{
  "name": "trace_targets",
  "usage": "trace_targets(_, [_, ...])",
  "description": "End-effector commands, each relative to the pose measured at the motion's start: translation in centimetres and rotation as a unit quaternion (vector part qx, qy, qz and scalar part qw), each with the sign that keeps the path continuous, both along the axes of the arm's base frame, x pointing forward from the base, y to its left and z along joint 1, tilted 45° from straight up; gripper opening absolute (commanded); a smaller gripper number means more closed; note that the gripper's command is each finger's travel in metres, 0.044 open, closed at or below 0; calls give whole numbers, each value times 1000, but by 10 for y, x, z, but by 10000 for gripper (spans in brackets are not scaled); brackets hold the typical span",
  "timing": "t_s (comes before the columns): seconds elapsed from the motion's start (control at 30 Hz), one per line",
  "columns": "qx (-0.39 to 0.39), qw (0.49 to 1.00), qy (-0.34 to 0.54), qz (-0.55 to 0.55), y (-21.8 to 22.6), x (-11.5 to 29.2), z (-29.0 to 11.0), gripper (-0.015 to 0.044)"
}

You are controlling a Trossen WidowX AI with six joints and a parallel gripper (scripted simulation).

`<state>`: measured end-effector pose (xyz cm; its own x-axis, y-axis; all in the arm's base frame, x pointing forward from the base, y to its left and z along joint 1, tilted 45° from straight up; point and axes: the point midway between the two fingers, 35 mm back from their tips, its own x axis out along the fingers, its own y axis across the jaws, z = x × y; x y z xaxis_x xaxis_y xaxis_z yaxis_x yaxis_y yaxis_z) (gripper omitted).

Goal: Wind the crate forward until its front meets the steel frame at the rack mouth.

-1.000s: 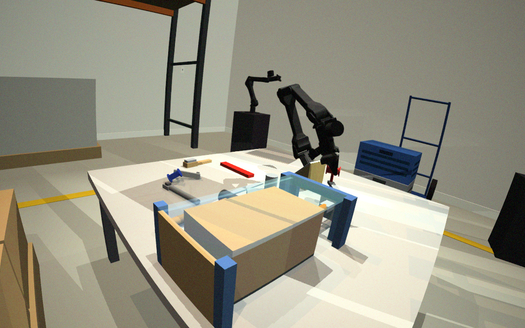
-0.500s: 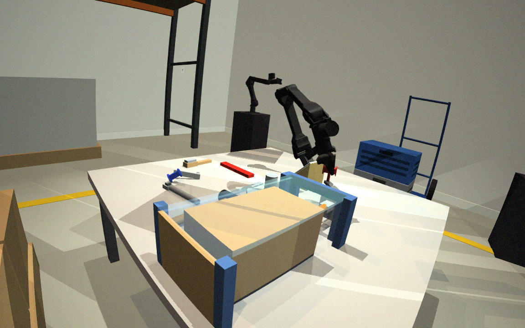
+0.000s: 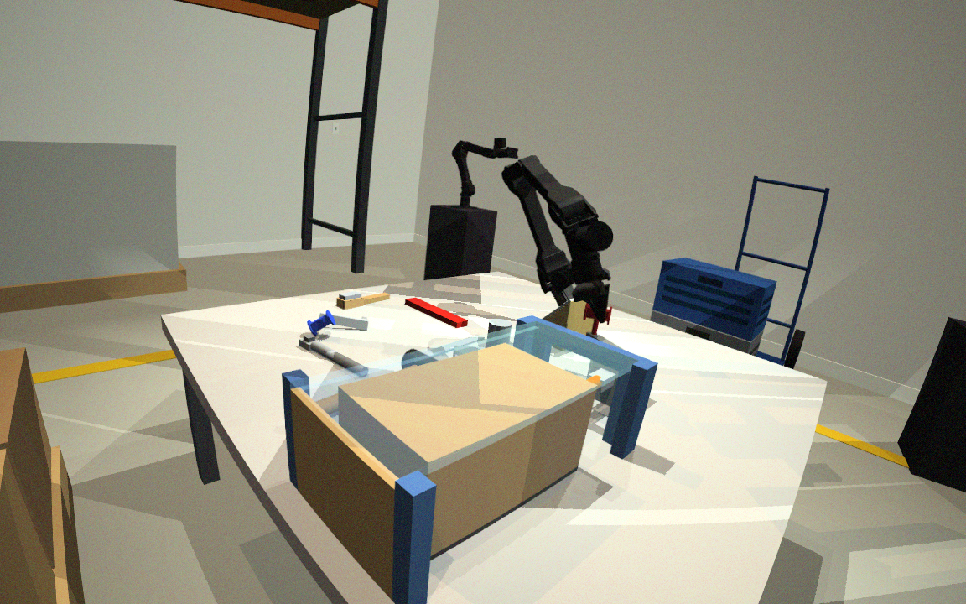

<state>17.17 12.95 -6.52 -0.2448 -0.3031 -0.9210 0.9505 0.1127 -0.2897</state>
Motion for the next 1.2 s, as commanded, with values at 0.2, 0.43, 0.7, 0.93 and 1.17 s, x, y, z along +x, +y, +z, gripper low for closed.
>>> trace_targets(0.2, [-5, 1000, -8, 0, -9, 16, 2, 0])
trace_targets(0.43, [-5, 1000, -8, 0, -11, 24, 3, 0])
trace_targets(0.7, [-5, 1000, -8, 0, -14, 33, 4, 0])
trace_targets(0.93, [-5, 1000, -8, 0, -16, 41, 4, 0])
trace_targets(1.17, [-5, 1000, -9, 0, -17, 50, 3, 0])
